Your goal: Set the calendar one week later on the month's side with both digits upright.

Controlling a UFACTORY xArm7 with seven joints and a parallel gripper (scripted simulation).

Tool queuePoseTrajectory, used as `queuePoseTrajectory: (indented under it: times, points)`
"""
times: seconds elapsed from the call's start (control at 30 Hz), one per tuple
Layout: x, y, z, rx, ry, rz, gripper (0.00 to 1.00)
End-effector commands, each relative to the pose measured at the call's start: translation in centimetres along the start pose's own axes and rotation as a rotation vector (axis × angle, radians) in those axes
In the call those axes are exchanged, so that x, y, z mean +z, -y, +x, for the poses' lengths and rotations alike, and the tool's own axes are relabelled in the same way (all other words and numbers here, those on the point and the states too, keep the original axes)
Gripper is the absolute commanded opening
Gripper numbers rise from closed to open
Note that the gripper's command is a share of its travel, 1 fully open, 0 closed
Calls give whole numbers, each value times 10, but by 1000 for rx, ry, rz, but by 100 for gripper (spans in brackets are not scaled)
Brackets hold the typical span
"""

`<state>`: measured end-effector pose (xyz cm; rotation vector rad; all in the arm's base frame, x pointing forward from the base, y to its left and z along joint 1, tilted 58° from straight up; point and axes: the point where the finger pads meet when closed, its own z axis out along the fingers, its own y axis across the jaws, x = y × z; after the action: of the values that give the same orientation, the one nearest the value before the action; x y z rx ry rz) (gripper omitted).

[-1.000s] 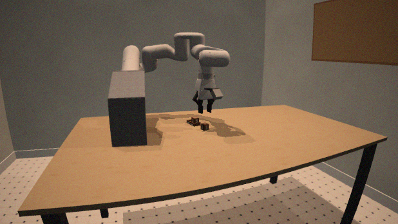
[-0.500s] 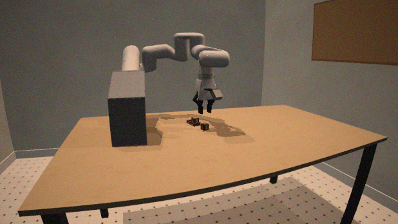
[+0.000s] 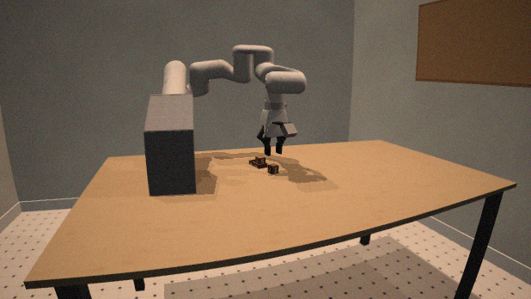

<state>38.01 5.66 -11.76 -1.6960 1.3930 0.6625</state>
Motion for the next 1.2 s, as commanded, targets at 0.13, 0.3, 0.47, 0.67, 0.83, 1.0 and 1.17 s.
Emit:
queuePoseTrajectory:
  times: [0.13,0.3,0.47,0.67,0.83,1.0,1.17]
  points:
    - [10,1,1,0,-3,2,49]
    - [18,1,1,0,-3,2,49]
    - [25,1,1,0,-3,2,49]
    - [29,1,1,0,-3,2,49]
    - [33,1,1,0,-3,2,49]
    - [34,1,1,0,-3,2,49]
    - [35,1,1,0,-3,2,49]
